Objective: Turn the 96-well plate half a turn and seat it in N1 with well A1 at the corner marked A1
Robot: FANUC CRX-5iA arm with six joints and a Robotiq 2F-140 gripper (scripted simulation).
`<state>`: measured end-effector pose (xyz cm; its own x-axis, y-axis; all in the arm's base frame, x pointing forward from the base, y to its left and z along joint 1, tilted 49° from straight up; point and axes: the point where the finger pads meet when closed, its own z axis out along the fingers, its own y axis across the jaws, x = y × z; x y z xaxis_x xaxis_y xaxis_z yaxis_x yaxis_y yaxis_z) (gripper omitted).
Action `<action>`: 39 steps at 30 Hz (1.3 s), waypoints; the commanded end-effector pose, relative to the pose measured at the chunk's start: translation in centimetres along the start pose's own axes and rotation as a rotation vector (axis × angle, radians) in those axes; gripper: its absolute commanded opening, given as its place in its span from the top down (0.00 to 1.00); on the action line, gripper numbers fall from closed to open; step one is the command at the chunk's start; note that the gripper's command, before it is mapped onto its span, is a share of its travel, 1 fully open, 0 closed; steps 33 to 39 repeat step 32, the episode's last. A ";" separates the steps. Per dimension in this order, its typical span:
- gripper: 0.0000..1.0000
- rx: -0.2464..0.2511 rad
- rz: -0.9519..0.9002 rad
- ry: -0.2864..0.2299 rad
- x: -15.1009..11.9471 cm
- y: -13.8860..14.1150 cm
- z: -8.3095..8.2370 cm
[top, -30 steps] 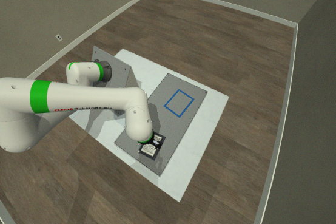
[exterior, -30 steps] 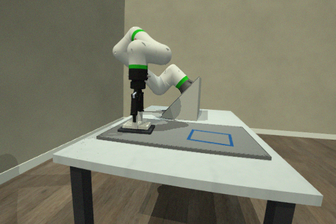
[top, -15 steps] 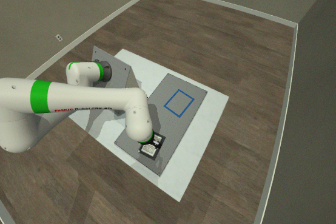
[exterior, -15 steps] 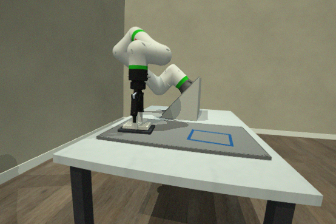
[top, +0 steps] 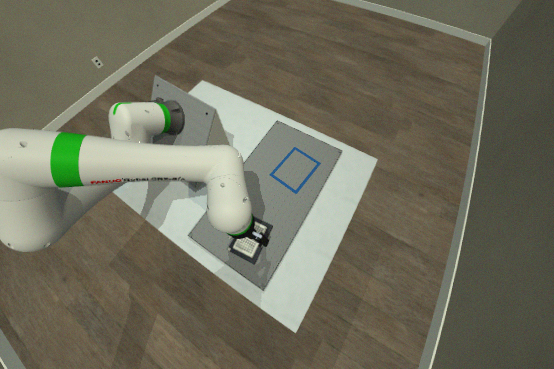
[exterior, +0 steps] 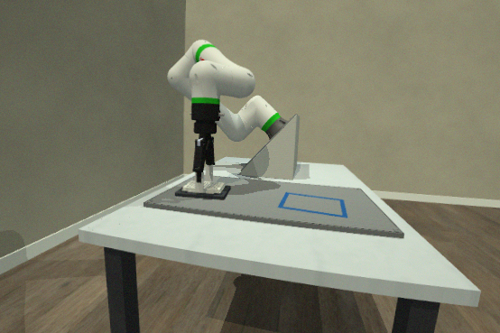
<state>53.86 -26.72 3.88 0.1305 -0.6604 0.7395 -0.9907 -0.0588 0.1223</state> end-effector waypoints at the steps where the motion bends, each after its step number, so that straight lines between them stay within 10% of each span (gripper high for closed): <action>1: 0.00 0.000 0.000 0.000 0.0 0.0 0.0; 39: 0.00 0.000 0.000 0.000 0.0 0.0 -3.5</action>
